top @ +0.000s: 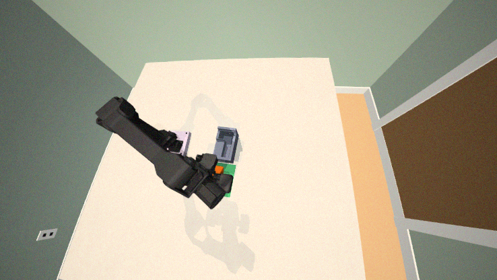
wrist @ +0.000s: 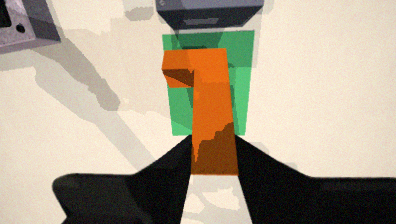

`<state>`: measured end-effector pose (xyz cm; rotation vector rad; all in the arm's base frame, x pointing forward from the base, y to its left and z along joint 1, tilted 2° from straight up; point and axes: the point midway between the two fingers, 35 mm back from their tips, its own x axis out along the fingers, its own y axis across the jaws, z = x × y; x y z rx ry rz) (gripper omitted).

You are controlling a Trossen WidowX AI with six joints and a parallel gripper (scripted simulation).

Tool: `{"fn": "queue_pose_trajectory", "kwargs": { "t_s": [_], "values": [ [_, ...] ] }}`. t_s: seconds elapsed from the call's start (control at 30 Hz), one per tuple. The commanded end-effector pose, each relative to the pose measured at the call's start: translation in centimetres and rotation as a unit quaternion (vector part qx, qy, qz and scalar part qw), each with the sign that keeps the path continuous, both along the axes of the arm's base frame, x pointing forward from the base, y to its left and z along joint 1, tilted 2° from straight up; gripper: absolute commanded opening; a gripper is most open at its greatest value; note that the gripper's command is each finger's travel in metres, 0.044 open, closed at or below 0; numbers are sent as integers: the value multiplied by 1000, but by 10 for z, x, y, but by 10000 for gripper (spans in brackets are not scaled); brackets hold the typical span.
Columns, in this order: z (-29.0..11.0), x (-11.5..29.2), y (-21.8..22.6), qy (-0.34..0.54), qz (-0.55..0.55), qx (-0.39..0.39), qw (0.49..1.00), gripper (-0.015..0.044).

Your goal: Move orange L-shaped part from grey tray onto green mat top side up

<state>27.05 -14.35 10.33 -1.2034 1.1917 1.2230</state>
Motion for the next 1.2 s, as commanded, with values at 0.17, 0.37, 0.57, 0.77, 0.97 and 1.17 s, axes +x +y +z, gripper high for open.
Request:
{"fn": "queue_pose_trajectory", "kwargs": {
  "t_s": [0.17, 0.37, 0.57, 0.77, 0.97, 1.17],
  "values": [
    [-16, -1, 0, 1, 1, -1, 1000, 0],
    [-26, -1, 0, 1, 1, -1, 1000, 0],
    [-32, -1, 0, 1, 1, -1, 1000, 0],
    [-32, -1, 0, 1, 1, -1, 1000, 0],
    [-31, -1, 1, 1, 1, 1, 1000, 53],
    [-31, -1, 1, 1, 1, 1, 1000, 210]
  ]
}}
